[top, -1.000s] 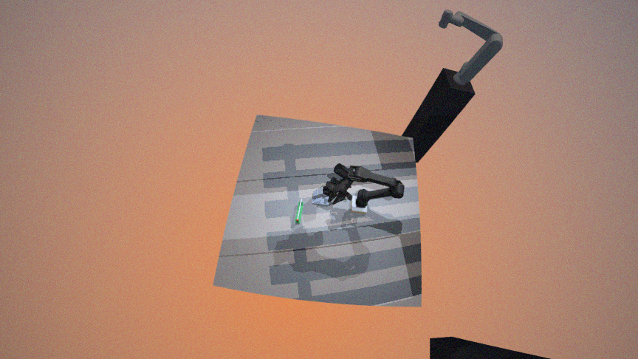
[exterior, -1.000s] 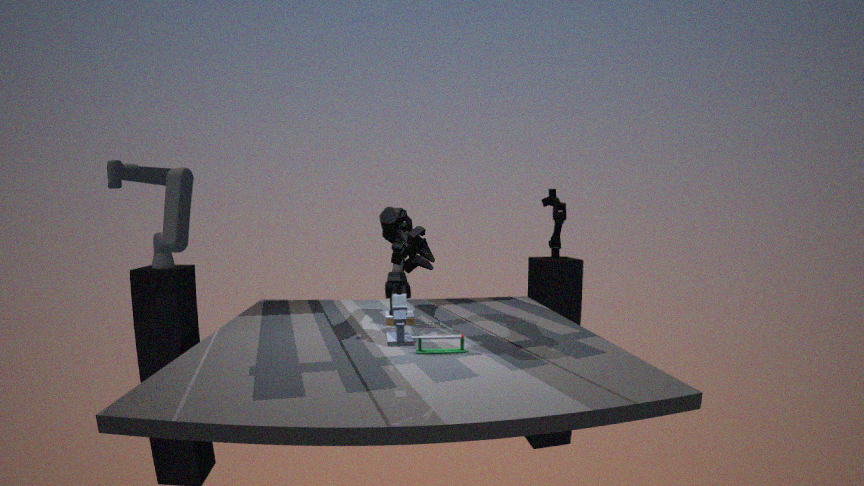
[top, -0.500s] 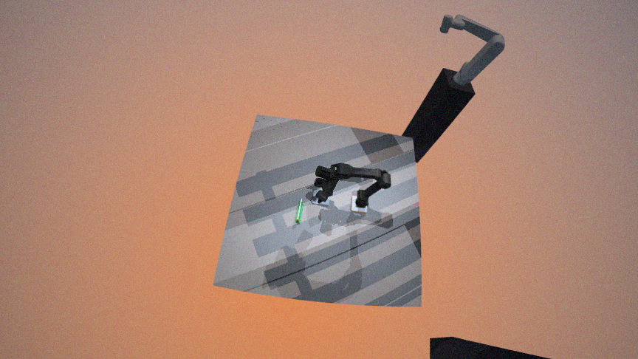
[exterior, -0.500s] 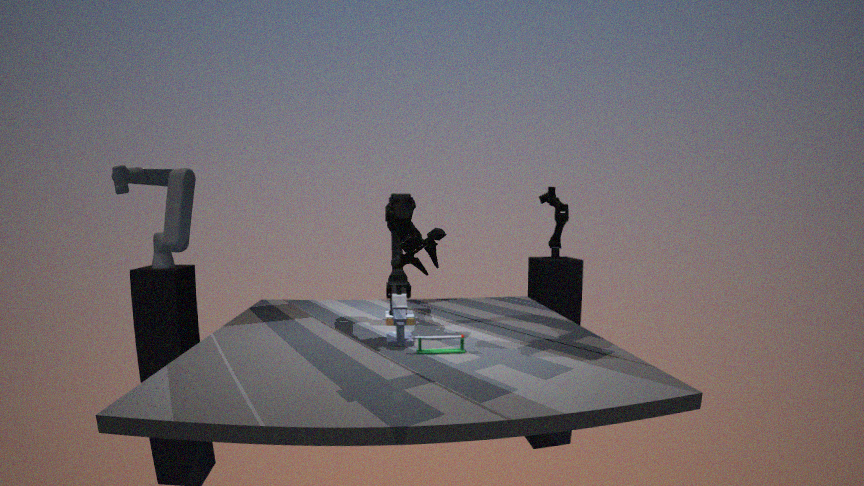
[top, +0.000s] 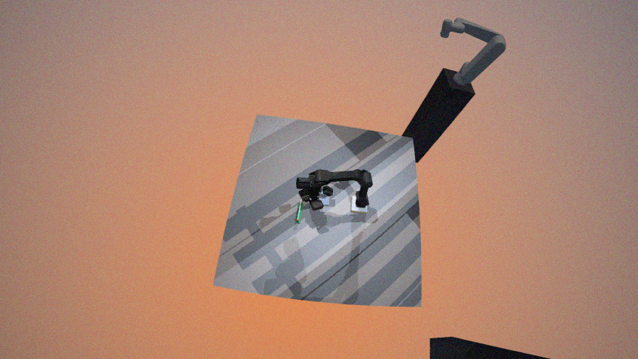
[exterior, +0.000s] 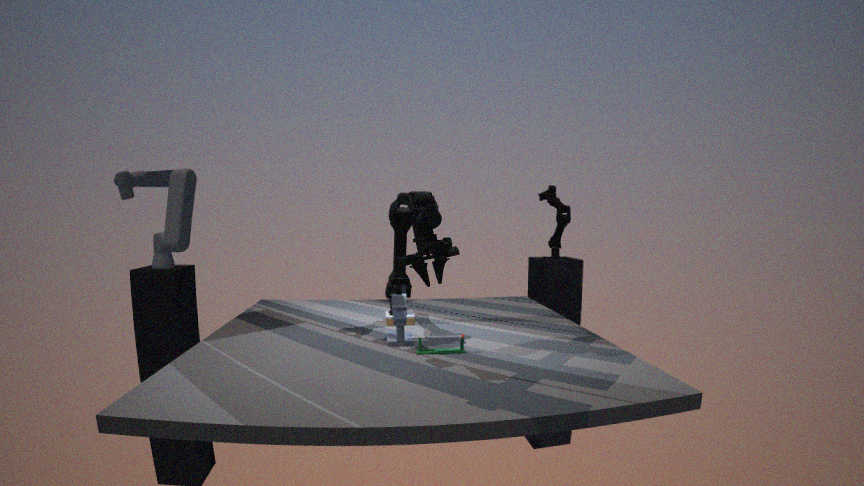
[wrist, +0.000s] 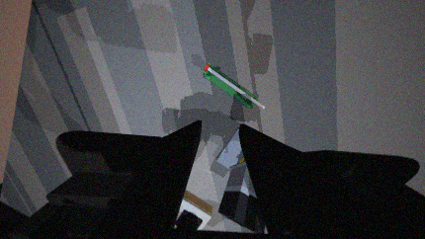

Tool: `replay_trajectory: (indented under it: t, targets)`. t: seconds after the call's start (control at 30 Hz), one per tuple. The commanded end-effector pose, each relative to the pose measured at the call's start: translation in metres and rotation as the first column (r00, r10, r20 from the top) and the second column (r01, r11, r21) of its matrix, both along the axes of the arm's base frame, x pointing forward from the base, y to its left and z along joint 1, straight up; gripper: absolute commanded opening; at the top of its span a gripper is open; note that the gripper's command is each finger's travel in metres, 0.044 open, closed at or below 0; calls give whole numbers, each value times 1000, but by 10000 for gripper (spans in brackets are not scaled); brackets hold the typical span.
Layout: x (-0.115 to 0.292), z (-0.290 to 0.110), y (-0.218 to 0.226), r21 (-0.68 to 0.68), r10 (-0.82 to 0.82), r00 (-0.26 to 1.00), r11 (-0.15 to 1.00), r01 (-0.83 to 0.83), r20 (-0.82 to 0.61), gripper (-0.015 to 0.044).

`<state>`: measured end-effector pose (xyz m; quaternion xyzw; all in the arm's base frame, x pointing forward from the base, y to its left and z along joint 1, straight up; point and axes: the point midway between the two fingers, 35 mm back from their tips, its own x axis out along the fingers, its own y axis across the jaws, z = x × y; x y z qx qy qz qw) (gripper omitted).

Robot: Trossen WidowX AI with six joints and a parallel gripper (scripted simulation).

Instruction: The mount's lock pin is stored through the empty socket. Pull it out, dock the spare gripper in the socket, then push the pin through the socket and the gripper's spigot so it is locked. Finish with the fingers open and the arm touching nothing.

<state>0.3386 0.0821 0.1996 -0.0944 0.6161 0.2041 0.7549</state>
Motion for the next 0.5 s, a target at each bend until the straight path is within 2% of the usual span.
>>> replay_trajectory:
  t: [0.0,0.07,0.13,0.47]
  targets:
    - [50,-35,18,-326,710,663,584,-743,-239,180]
    - [56,-41,20,-333,772,559,463,-821,-304,180]
    - [58,-43,21,-332,792,512,410,-849,-332,180]
    - [56,-43,15,-325,789,511,411,-852,-340,180]
